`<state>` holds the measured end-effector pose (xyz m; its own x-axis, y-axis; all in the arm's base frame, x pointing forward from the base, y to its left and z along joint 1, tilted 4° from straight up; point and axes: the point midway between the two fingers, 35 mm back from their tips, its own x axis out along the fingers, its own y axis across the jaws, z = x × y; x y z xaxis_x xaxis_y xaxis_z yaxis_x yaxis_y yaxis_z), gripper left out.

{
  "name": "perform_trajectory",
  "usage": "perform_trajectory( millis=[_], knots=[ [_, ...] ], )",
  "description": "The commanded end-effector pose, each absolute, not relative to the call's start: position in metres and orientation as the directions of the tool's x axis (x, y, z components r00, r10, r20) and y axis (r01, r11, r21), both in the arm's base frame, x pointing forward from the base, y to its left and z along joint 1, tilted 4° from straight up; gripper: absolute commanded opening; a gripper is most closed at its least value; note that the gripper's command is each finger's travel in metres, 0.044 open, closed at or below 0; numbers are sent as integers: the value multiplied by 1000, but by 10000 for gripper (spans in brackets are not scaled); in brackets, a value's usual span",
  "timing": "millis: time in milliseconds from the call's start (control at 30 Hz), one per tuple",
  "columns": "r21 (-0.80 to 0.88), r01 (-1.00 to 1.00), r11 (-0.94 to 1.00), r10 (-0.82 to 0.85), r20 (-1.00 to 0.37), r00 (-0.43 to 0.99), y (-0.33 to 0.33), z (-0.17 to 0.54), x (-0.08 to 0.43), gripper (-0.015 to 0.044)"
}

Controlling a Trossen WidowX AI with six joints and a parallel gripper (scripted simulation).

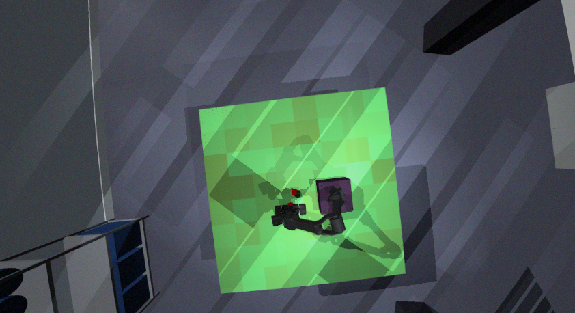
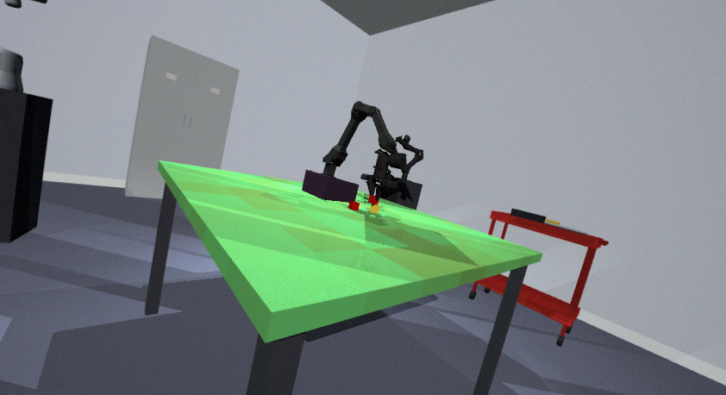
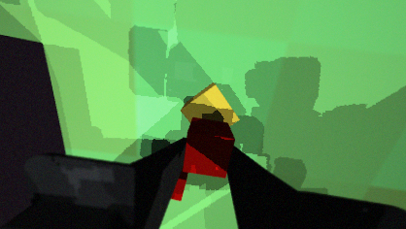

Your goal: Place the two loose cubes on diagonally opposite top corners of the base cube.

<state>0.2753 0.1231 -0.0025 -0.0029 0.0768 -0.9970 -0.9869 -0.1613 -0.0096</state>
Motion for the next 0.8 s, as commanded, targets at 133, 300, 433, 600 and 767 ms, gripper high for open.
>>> perform_trajectory(
  millis=[133, 300, 433, 600, 767],
  knots=[
    [-7, -987, -158, 80, -997, -6, 123, -4, 274, 105],
    [-7, -987, -158, 80, -997, -6, 123, -4, 274, 105],
    [-7, -987, -158, 80, -997, -6, 123, -4, 274, 184],
    [-7, -987, -158, 80, -997, -6, 123, -4, 274, 205],
    [-8, -987, -161, 76, -997, -5, 122, 6, 275, 205]
  ],
)
